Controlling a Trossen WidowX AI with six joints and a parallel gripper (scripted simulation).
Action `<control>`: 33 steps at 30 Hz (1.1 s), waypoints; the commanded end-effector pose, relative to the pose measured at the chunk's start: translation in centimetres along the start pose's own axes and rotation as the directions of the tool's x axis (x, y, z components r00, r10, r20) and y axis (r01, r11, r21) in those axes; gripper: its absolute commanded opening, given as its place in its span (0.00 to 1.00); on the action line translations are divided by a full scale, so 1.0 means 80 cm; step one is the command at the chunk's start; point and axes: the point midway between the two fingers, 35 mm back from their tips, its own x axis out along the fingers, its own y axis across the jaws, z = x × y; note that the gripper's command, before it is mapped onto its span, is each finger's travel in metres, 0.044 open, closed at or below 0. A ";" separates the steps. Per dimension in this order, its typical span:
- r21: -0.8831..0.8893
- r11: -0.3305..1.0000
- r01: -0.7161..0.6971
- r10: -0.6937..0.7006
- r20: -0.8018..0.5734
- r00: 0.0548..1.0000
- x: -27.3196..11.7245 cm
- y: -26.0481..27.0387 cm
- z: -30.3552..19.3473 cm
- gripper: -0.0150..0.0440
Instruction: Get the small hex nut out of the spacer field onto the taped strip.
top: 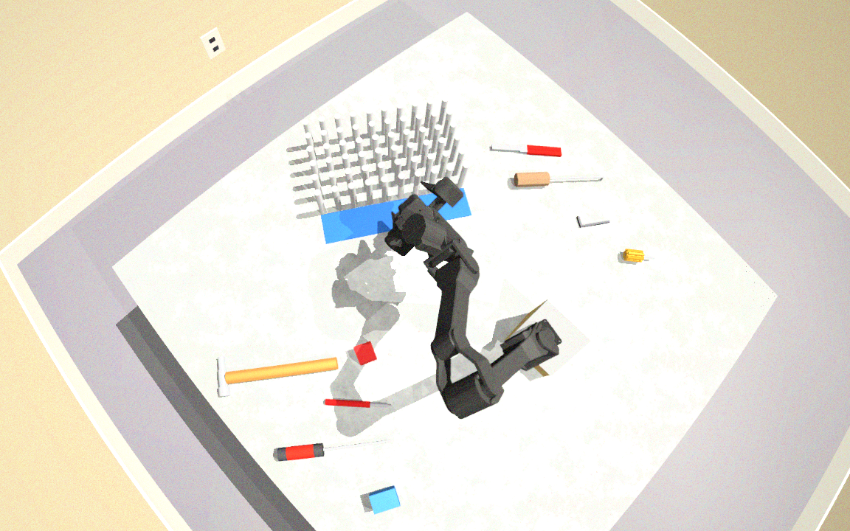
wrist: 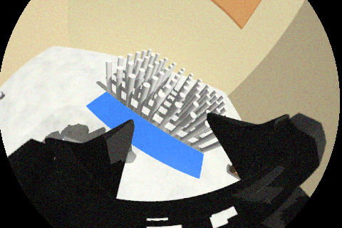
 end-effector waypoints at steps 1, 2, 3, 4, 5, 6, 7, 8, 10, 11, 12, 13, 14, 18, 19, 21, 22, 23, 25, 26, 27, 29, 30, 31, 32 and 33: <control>0.006 1.000 0.003 -0.003 -0.001 1.000 0.000 -0.001 0.000 1.00; 0.006 1.000 0.003 -0.003 -0.001 1.000 0.000 -0.001 0.000 1.00; 0.003 1.000 0.006 -0.006 -0.003 1.000 0.001 -0.002 0.000 1.00; -0.006 1.000 0.015 -0.015 -0.010 1.000 0.002 -0.006 -0.001 1.00; -0.022 0.999 0.030 -0.030 -0.022 0.999 0.005 -0.014 -0.001 1.00; -0.043 0.998 0.049 -0.051 -0.039 0.998 0.007 -0.024 -0.002 1.00; -0.071 0.995 0.072 -0.076 -0.062 0.995 0.011 -0.038 -0.003 1.00; -0.106 0.990 0.097 -0.107 -0.090 0.990 0.014 -0.054 -0.004 1.00; -0.182 0.973 0.139 -0.168 -0.155 0.973 0.020 -0.091 -0.009 1.00; -0.215 0.965 0.152 -0.193 -0.185 0.963 0.021 -0.107 -0.012 1.00; -0.243 0.957 0.160 -0.213 -0.211 0.954 0.022 -0.121 -0.015 1.00; -0.256 0.951 0.175 -0.235 -0.230 0.944 0.022 -0.136 -0.017 1.00; -0.271 0.945 0.181 -0.250 -0.247 0.936 0.024 -0.146 -0.019 1.00; -0.377 0.910 0.170 -0.315 -0.366 0.876 0.029 -0.201 -0.036 1.00; -0.404 0.901 0.157 -0.328 -0.399 0.856 0.030 -0.216 -0.041 1.00; -0.452 0.884 0.121 -0.349 -0.465 0.814 0.029 -0.245 -0.054 1.00; -0.473 0.876 0.097 -0.356 -0.498 0.791 0.028 -0.258 -0.061 1.00; -0.498 0.866 0.057 -0.358 -0.535 0.765 0.028 -0.270 -0.068 1.00; -0.536 0.843 -0.042 -0.355 -0.613 0.705 0.025 -0.294 -0.086 1.00; -0.547 0.831 -0.097 -0.350 -0.651 0.674 0.023 -0.305 -0.095 1.00; -0.553 0.819 -0.155 -0.342 -0.687 0.641 0.021 -0.316 -0.105 1.00; -0.546 0.790 -0.277 -0.320 -0.754 0.573 0.014 -0.336 -0.124 1.00; -0.534 0.774 -0.340 -0.306 -0.786 0.538 0.010 -0.345 -0.134 1.00; -0.516 0.756 -0.403 -0.289 -0.815 0.502 0.005 -0.354 -0.144 1.00; -0.493 0.735 -0.466 -0.271 -0.843 0.465 0.000 -0.362 -0.154 1.00; -0.465 0.712 -0.526 -0.250 -0.868 0.428 -0.006 -0.370 -0.165 1.00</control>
